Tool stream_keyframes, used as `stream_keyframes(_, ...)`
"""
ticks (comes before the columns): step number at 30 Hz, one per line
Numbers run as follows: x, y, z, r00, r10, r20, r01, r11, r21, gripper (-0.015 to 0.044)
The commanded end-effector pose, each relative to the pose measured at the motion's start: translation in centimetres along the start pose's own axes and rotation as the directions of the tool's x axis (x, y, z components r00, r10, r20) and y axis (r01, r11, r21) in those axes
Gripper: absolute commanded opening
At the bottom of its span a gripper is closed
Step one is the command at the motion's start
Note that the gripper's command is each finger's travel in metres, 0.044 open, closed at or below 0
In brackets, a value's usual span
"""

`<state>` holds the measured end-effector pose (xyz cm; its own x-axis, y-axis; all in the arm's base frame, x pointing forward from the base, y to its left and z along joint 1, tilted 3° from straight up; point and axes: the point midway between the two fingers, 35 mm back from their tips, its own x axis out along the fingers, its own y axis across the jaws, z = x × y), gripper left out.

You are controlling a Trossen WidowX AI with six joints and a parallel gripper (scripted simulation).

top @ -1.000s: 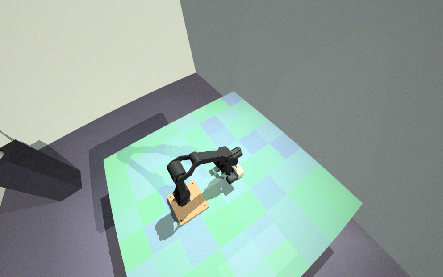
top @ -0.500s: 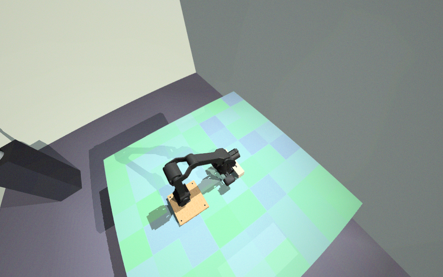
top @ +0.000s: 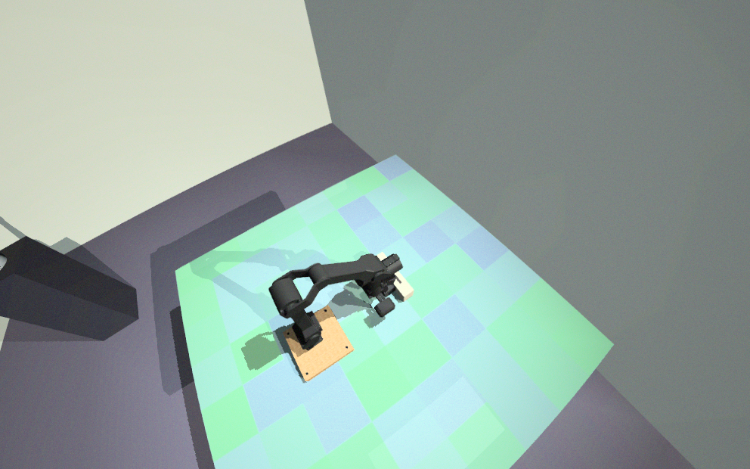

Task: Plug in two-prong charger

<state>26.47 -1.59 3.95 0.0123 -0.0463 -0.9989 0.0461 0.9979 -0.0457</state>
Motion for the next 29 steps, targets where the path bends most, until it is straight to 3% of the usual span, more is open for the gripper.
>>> stream_keyframes(1, -1.4, 0.0, 0.4, 0.993, 0.005, 0.116, -0.004, 1.000, -0.007, 0.0440)
stream_keyframes(10, -7.3, -0.1, 1.4, 0.837, 0.004, 0.547, -0.004, 1.000, -0.002, 0.0440)
stream_keyframes(29, -7.5, -0.1, 1.4, 0.832, 0.004, 0.555, -0.004, 1.000, -0.001, 0.0440)
